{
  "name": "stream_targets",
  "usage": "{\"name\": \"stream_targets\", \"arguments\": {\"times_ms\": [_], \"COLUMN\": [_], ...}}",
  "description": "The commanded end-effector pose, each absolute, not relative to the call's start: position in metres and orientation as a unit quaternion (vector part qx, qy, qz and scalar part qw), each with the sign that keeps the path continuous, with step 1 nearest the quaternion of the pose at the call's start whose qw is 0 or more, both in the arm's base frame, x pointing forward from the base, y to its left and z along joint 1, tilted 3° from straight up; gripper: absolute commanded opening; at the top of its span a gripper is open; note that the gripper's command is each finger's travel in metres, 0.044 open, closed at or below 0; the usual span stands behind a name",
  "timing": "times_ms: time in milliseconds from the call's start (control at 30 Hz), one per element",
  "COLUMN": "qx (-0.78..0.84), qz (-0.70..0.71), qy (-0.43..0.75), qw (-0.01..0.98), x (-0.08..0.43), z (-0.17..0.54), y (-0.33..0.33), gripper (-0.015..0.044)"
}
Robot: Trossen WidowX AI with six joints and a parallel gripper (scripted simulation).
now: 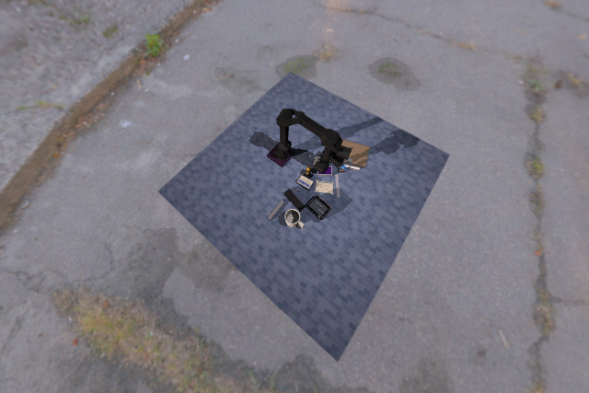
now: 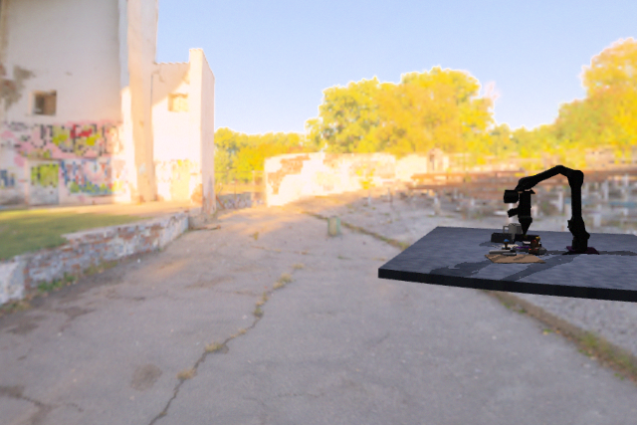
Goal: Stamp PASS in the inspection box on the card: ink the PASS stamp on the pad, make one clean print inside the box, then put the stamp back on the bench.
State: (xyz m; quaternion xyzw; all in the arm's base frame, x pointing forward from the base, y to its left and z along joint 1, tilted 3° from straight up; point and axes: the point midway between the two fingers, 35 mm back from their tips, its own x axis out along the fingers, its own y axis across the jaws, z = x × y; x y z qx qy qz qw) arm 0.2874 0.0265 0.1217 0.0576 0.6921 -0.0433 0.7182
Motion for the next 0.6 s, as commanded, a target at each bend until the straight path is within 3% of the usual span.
{"name": "stream_targets", "arguments": {"times_ms": [0, 567], "qx": [0.055, 0.196], "qz": [-0.043, -0.178], "qy": [0.69, 0.671], "qw": [0.721, 0.692], "x": [0.288, 0.309], "z": [0.129, 0.136], "y": [0.026, -0.005], "gripper": [0.0, 0.0]}}
